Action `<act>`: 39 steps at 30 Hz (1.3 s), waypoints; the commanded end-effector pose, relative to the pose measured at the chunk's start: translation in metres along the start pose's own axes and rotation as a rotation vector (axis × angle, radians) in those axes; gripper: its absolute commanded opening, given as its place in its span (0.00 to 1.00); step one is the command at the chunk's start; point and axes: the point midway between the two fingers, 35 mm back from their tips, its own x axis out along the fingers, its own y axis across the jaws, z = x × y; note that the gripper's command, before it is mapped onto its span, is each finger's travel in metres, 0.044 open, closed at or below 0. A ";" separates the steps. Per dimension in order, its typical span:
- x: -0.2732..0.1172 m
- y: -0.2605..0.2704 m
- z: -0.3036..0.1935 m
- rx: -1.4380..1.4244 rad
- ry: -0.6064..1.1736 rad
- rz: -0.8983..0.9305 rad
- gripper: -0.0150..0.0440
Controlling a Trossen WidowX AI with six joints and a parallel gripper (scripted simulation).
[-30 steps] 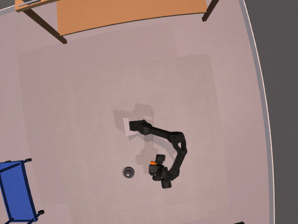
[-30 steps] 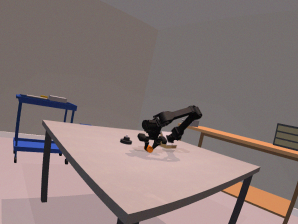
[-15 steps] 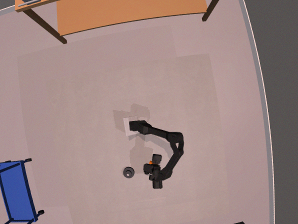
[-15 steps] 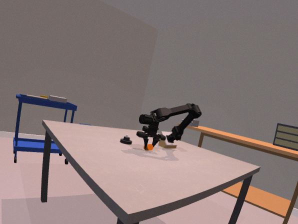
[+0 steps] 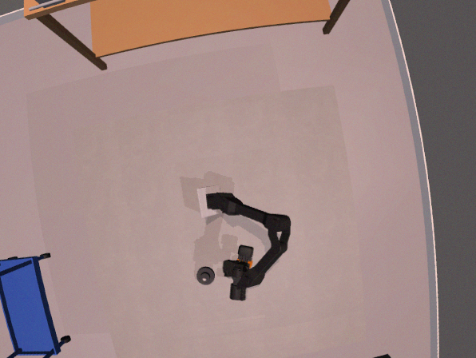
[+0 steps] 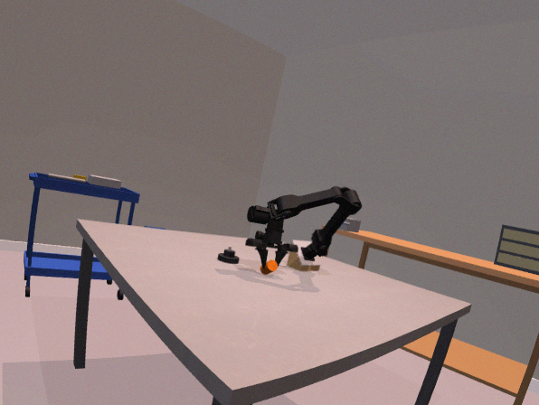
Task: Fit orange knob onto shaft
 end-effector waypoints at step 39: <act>-0.006 0.000 0.035 0.002 0.516 0.005 0.56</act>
